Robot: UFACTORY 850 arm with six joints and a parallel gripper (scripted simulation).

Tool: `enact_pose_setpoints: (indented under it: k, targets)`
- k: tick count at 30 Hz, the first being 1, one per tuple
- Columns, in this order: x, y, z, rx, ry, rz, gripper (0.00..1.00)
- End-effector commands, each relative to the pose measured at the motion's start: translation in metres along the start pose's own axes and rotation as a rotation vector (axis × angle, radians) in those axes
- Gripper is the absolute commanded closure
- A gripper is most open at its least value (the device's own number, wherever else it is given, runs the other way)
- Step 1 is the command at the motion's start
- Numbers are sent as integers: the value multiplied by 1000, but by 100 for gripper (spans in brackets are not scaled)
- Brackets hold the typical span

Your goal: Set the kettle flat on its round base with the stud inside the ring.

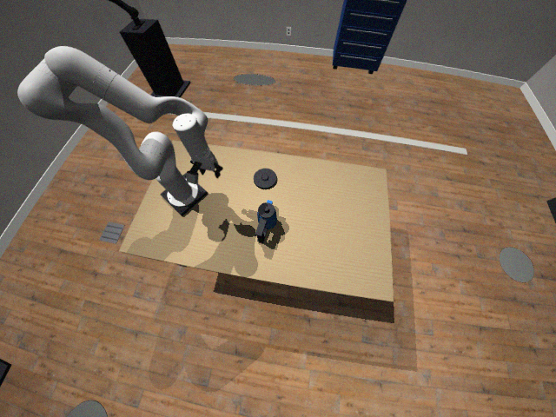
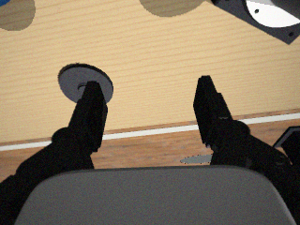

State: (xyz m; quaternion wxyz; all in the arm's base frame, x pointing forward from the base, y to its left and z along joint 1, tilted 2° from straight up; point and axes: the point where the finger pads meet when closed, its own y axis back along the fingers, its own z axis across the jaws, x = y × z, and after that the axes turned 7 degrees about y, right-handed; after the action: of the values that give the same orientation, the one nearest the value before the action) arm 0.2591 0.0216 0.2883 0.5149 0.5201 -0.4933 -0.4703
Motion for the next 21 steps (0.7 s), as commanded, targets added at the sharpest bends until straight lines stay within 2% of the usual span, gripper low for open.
enact_pose_setpoints:
  k: [1, 21]
  targets:
    - [0, 1, -1, 3, -3, 1, 19]
    - [2, 1, -4, 4, -4, 1, 19]
